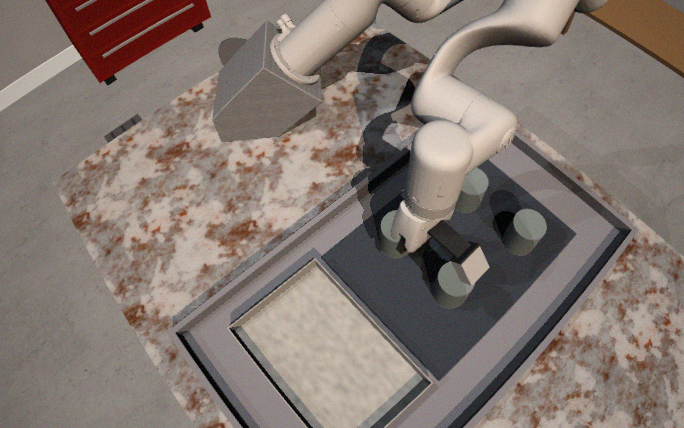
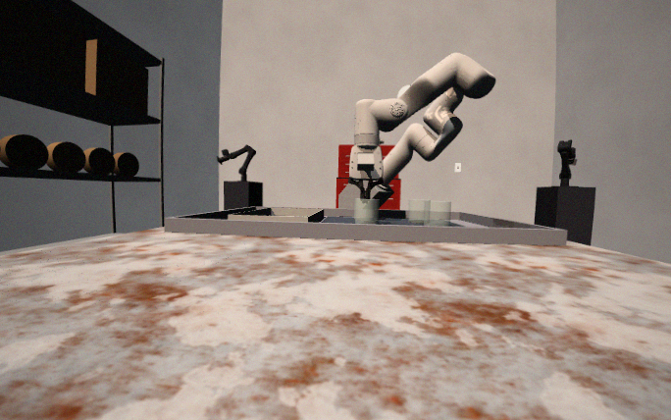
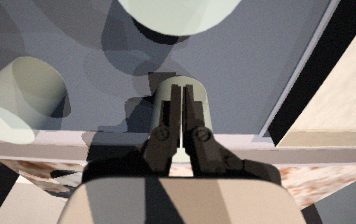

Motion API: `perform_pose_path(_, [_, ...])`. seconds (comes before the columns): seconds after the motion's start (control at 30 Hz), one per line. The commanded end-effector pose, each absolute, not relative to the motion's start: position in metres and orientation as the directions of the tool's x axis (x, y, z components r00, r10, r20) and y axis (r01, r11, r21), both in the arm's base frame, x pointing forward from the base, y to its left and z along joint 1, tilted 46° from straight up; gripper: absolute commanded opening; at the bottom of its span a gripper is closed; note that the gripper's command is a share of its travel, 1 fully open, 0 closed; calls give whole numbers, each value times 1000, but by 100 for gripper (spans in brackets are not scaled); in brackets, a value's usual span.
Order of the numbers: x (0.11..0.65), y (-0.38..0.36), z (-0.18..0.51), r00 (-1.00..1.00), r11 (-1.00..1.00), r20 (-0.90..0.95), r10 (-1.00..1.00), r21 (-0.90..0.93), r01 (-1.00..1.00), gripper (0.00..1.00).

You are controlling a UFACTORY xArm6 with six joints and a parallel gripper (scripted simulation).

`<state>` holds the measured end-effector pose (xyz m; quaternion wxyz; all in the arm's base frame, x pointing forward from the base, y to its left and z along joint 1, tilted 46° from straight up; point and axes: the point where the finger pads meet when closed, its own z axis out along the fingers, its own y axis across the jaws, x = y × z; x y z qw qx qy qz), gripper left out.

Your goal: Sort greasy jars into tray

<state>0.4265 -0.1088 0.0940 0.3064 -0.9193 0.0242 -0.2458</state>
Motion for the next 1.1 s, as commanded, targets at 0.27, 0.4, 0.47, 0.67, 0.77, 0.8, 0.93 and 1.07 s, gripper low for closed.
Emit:
perform_pose_path(0.27, [425, -110, 95, 877, -812, 439, -196, -574, 106, 0])
perform_pose_path(0.4, [424, -110, 95, 877, -812, 439, -196, -574, 106, 0])
perform_pose_path(0.47, [424, -110, 95, 877, -812, 439, -196, -574, 106, 0])
perform_pose_path(0.67, [423, -111, 95, 877, -812, 439, -196, -574, 106, 0])
perform_pose_path(0.77, [423, -111, 95, 877, -812, 439, -196, -574, 106, 0])
perform_pose_path(0.8, [423, -111, 95, 877, -812, 439, -196, -574, 106, 0])
perform_pose_path(0.93, [422, -111, 95, 877, -812, 439, -196, -574, 106, 0])
perform_pose_path(1.07, [421, -111, 95, 877, -812, 439, -196, -574, 106, 0])
